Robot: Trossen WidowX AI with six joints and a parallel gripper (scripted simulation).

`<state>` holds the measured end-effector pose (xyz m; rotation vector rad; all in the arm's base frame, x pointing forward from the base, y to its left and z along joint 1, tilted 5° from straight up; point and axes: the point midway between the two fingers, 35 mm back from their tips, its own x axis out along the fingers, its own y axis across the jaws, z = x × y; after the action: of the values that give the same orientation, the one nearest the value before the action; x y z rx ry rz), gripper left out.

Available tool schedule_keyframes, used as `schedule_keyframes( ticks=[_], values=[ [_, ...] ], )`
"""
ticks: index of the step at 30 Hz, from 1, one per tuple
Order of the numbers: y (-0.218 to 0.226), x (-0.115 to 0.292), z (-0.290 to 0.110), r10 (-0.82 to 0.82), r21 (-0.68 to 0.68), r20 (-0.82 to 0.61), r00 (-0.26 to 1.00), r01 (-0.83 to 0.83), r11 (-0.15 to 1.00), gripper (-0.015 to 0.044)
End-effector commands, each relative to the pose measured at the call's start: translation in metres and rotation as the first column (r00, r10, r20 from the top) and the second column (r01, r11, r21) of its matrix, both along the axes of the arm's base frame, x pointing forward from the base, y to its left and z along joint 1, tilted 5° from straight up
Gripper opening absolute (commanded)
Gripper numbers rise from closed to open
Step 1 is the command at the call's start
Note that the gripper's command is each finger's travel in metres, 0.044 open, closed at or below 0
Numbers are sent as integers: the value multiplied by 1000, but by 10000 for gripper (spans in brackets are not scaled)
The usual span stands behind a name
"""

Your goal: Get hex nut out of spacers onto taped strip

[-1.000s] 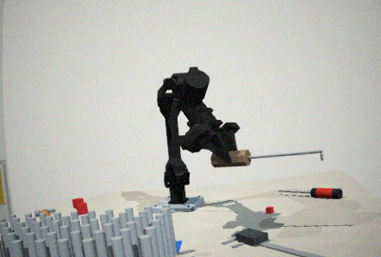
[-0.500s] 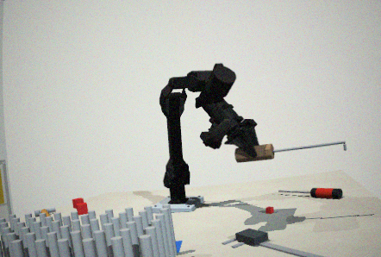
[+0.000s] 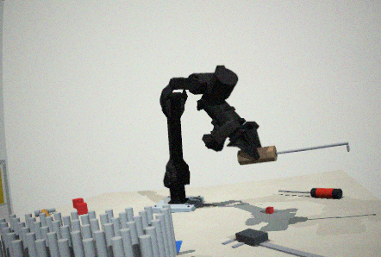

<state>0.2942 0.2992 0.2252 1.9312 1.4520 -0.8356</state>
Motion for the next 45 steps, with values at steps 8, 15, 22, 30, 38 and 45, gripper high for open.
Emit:
schedule_keyframes(
  ticks=[8,15,22,30,38,45],
  values=[
    [2,3,-13,-5,-4,-5,1000,5,1000,0],
    [3,5,-20,-5,-4,-5,1000,5,1000,0],
    [4,6,-26,-5,-4,-5,1000,5,1000,0],
    [6,8,-33,-5,-4,-5,1000,5,1000,0],
    [7,9,-40,-5,-4,-5,1000,5,1000,0],
    [8,10,-46,-5,-4,-5,1000,5,1000,0]
  ],
)
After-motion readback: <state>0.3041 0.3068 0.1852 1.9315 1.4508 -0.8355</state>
